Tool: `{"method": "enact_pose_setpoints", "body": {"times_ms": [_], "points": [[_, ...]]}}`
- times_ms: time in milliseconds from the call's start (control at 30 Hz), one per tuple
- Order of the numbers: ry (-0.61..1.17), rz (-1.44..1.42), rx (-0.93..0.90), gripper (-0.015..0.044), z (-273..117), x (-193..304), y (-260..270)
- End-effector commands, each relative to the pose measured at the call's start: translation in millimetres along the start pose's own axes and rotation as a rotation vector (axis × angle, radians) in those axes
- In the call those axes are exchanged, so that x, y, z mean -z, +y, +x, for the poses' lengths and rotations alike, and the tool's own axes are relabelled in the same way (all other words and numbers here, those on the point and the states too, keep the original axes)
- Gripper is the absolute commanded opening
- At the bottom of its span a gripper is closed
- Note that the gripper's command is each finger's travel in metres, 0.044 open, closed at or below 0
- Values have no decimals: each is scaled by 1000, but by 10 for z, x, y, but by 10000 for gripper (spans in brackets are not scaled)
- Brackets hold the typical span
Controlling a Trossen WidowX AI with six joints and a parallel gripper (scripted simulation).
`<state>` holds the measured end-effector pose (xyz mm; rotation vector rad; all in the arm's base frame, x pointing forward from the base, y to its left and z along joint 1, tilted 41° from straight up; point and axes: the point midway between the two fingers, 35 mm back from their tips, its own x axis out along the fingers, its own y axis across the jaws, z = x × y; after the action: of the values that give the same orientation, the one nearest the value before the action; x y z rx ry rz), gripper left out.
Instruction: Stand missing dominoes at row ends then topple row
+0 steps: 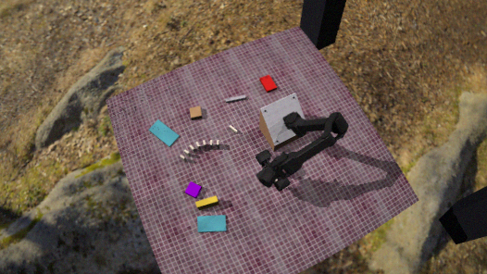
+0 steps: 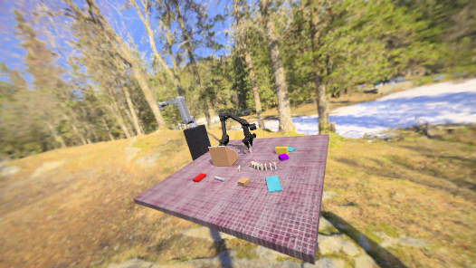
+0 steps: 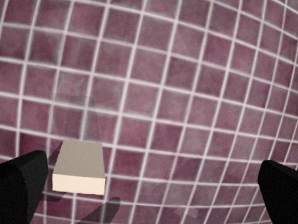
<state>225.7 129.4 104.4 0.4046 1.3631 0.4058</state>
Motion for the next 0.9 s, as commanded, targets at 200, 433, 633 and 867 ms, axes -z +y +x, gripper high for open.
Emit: {"method": "enact_pose_setpoints", "body": {"times_ms": [200, 433, 633, 867], "points": [[95, 100, -175, 440, -391, 121, 190], [95, 99, -173, 440, -25, 129, 249], [95, 100, -179, 440, 244, 179, 311], [95, 100, -179, 440, 310, 184, 323]]}}
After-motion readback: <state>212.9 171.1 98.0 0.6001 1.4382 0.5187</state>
